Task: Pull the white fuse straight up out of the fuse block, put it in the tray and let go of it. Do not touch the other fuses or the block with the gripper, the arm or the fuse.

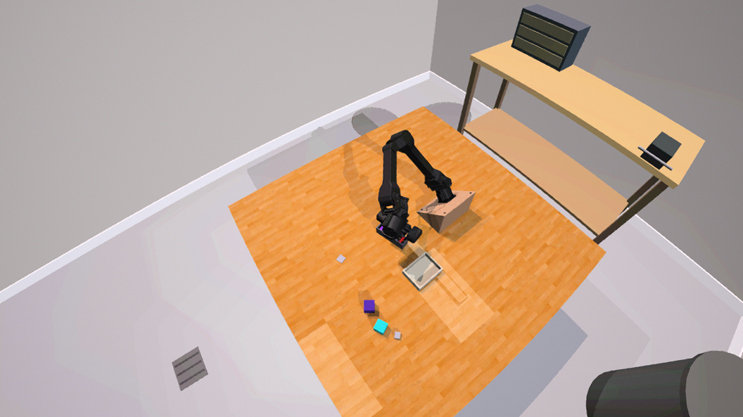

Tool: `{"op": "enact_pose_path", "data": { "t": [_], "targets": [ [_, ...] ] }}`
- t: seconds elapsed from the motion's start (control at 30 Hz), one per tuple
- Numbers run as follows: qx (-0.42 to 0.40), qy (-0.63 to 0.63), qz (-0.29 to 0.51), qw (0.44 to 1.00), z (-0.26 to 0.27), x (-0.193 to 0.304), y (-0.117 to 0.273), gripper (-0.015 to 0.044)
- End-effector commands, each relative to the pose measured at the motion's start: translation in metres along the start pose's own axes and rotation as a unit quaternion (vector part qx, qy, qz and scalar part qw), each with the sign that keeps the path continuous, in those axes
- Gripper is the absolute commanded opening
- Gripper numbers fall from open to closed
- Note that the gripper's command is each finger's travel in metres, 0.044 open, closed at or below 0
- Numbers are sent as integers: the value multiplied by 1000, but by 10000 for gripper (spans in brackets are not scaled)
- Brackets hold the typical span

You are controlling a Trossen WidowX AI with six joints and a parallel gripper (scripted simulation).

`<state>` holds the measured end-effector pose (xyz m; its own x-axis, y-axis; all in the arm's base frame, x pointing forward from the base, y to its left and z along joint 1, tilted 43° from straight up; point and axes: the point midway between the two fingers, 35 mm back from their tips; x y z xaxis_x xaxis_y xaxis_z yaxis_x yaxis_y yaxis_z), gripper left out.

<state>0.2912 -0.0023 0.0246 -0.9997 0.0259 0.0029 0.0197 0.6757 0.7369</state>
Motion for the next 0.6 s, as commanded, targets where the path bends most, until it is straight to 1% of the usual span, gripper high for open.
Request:
{"op": "enact_pose_path", "data": {
  "t": [0.0, 0.57],
  "targets": [
    [3, 3, 2, 1000, -1, 1, -6, 74],
    [3, 3, 2, 1000, -1, 1, -14, 74]
  ]
}}
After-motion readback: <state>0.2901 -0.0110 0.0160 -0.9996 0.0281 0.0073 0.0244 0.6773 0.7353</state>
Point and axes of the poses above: the point midway between the two fingers, 35 mm back from their tips, its own y axis back along the fingers, its own z axis across the jaws, x = y × z, and after that the axes turned 11 degrees about -y, right-handed
